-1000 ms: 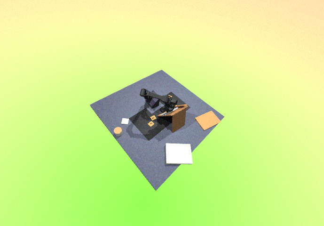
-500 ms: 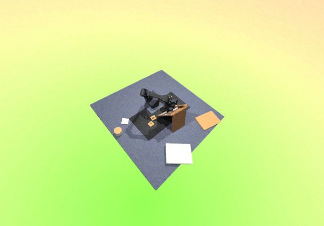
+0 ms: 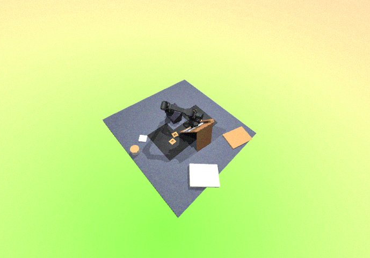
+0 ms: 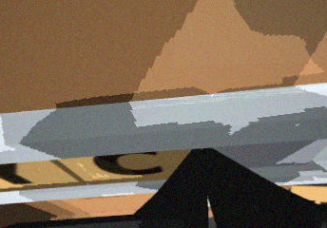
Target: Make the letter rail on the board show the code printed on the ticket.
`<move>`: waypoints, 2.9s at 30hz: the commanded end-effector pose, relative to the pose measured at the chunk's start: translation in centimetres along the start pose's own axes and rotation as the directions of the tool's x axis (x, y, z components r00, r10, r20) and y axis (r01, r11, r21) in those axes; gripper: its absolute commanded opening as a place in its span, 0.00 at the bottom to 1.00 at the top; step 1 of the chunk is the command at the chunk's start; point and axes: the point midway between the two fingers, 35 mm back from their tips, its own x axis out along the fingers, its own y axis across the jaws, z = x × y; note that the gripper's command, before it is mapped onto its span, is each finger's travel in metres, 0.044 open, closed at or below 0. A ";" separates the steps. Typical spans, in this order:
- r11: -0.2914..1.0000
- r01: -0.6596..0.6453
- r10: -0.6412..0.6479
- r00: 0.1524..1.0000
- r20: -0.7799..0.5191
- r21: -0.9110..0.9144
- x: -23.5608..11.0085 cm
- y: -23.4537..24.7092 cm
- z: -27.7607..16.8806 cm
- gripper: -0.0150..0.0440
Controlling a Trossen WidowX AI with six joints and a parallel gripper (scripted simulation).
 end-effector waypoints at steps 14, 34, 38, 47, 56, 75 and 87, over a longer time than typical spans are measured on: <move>1.000 0.001 -0.001 1.000 0.002 0.006 0.0 0.6 0.1 0.25; 1.000 0.001 -0.001 1.000 0.001 0.005 -1.6 0.3 -1.3 0.25; 1.000 0.001 -0.001 1.000 0.001 0.005 -2.0 0.3 -1.6 0.25; 1.000 0.004 -0.004 1.000 0.007 -0.019 -2.3 0.4 -1.8 0.30; 0.649 0.091 0.135 0.963 0.232 -0.755 -10.3 0.4 -4.3 0.70; -0.099 0.486 0.306 0.845 0.438 -0.869 -17.2 -0.3 -8.1 1.00; -0.099 0.486 0.306 0.845 0.438 -0.869 -17.2 -0.3 -8.1 1.00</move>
